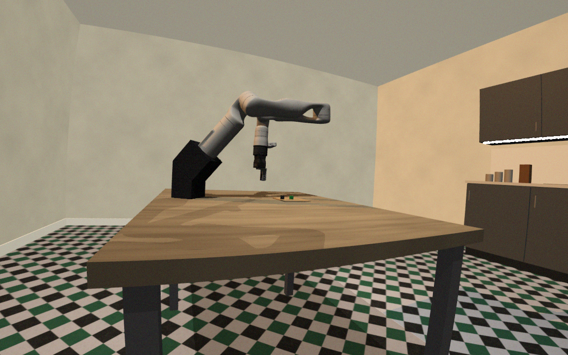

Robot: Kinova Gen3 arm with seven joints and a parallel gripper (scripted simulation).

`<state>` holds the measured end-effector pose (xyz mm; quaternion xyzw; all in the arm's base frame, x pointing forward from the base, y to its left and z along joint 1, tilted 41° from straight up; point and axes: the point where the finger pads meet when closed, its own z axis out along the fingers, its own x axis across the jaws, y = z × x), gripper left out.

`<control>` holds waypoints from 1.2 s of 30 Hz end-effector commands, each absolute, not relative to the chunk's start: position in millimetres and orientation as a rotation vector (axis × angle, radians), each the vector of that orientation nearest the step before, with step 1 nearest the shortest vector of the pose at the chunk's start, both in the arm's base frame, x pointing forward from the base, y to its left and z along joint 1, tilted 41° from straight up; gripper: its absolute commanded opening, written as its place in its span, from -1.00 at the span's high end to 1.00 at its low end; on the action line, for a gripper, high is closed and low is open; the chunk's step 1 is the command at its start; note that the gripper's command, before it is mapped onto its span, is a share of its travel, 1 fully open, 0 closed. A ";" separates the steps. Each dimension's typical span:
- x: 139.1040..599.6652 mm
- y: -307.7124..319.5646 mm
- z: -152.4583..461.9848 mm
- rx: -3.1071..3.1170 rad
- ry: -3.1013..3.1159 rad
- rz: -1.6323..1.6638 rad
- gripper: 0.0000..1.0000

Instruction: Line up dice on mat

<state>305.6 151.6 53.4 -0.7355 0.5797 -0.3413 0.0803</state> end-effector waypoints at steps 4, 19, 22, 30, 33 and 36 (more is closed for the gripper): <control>301.3 160.0 65.1 -2.189 1.717 -1.016 0.32; 300.5 160.3 66.4 -2.189 1.717 -1.016 0.32; 302.2 159.3 67.5 -2.187 1.725 -1.011 0.32; 315.6 151.2 77.5 -2.171 1.777 -0.977 0.32; 328.2 143.3 87.9 -2.153 1.815 -0.949 0.32; 344.1 132.8 102.3 -2.128 1.848 -0.922 0.32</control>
